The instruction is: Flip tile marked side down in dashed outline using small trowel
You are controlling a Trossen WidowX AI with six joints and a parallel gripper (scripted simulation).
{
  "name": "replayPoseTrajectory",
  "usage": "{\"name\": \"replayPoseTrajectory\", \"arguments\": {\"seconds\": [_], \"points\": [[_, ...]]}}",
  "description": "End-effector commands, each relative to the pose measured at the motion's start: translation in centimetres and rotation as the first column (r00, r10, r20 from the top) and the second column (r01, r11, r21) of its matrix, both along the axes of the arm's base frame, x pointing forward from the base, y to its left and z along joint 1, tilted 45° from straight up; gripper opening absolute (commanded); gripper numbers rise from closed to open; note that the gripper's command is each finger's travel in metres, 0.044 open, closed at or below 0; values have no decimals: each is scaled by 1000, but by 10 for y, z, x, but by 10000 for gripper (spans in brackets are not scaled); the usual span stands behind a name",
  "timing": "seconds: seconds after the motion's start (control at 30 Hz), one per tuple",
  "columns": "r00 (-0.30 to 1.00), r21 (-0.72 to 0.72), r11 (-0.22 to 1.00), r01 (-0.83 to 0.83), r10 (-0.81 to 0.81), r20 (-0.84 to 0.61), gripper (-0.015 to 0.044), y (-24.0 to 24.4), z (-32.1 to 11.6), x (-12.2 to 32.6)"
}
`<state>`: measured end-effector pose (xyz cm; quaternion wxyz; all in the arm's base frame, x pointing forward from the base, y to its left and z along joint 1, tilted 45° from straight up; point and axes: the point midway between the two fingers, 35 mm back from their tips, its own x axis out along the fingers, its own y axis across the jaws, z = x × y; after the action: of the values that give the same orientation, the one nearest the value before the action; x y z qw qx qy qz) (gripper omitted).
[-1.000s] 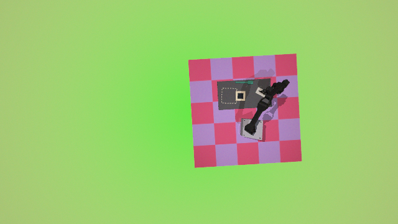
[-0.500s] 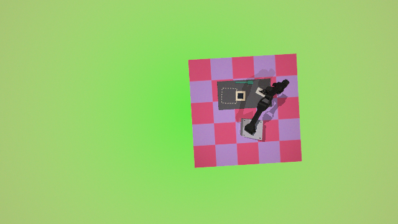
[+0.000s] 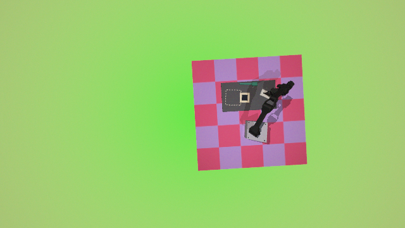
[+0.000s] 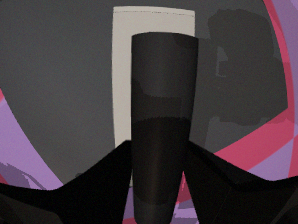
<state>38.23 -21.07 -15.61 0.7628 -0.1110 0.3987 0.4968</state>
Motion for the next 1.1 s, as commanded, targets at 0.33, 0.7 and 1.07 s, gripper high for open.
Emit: {"name": "replayPoseTrajectory", "arguments": {"seconds": [0.33, 0.7, 1.07], "points": [[995, -19, 997, -70, 71, 65, 235, 1, 0, 1], [995, -19, 997, -70, 71, 65, 270, 1, 0, 1], [995, -20, 997, -70, 71, 65, 270, -6, 7, -1]]}}
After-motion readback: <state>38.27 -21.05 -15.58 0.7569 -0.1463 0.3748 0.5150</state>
